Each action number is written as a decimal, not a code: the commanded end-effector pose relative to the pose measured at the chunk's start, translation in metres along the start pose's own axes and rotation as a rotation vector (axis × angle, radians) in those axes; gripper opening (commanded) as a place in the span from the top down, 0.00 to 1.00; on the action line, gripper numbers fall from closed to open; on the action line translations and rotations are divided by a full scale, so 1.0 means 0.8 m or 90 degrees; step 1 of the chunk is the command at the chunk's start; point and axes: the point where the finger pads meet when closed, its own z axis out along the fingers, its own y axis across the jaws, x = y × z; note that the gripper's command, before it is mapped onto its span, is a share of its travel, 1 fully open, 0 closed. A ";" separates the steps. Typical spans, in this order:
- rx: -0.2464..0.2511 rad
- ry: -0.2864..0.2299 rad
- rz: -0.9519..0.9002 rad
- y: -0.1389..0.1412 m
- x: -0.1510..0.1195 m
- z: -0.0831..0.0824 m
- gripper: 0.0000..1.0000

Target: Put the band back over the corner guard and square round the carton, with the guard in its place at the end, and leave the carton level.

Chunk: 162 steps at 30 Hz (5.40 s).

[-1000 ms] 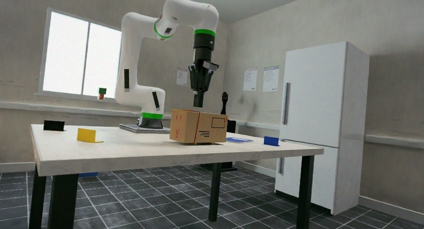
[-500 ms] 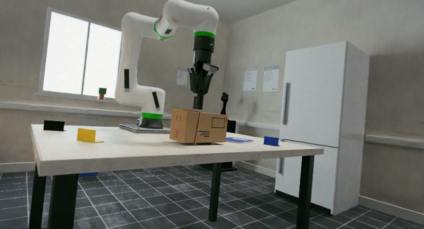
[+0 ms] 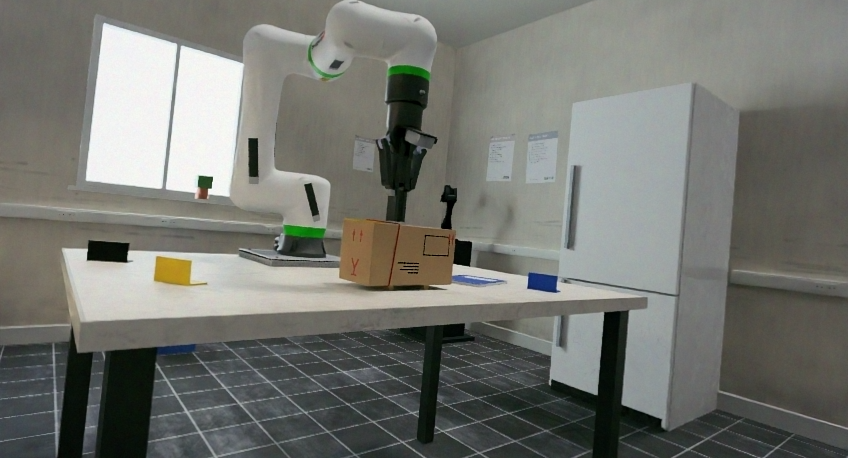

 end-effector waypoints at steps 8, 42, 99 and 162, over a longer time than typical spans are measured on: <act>0.000 0.001 0.000 0.000 0.001 0.000 0.82; 0.000 0.001 0.000 0.000 0.001 0.003 0.82; 0.000 0.001 0.000 0.000 0.001 0.007 0.90; 0.000 0.001 0.000 0.019 0.000 0.005 0.90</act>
